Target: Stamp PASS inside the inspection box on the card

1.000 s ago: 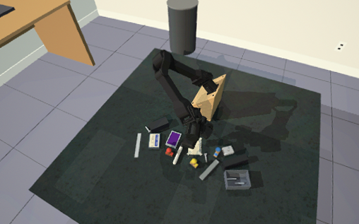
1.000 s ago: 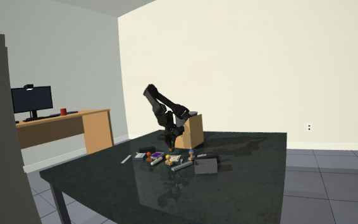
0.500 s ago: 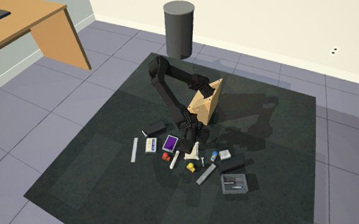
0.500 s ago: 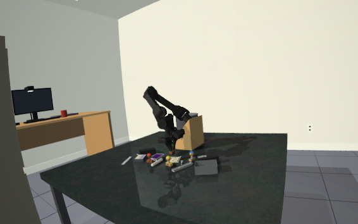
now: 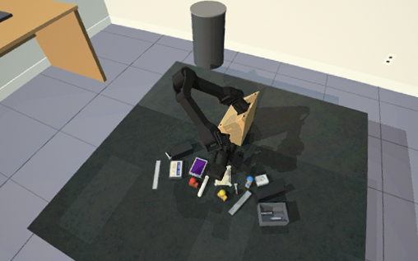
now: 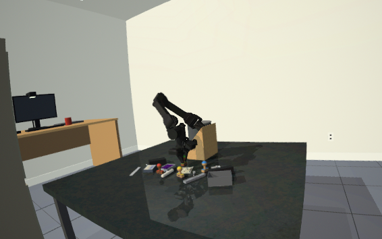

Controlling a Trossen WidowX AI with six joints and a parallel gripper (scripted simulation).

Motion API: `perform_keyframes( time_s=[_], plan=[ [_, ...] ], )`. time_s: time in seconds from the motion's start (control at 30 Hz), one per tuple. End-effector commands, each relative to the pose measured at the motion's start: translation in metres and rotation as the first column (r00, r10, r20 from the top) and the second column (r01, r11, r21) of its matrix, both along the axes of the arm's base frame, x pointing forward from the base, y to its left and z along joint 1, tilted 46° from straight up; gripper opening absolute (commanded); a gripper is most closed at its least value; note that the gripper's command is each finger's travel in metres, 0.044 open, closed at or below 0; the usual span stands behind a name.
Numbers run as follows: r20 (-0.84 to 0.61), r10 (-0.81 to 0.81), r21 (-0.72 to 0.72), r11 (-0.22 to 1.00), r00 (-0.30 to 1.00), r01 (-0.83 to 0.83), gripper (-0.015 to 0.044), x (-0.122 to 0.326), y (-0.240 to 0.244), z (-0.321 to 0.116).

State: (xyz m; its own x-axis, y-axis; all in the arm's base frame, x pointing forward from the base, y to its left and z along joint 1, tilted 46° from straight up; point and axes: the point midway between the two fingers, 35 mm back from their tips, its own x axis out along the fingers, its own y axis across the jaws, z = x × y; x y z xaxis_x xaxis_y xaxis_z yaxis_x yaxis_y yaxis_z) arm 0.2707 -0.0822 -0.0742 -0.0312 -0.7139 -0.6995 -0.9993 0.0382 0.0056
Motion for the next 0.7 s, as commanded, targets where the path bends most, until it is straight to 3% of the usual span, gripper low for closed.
perform_keyframes(
  time_s=[0.0,0.67],
  plan=[
    [-0.003,0.002,-0.006,1.0,1.0,-0.002,0.0,-0.001,-0.003,-0.002],
    [-0.003,0.003,-0.008,1.0,1.0,-0.003,0.0,-0.002,-0.013,-0.01]
  ],
)
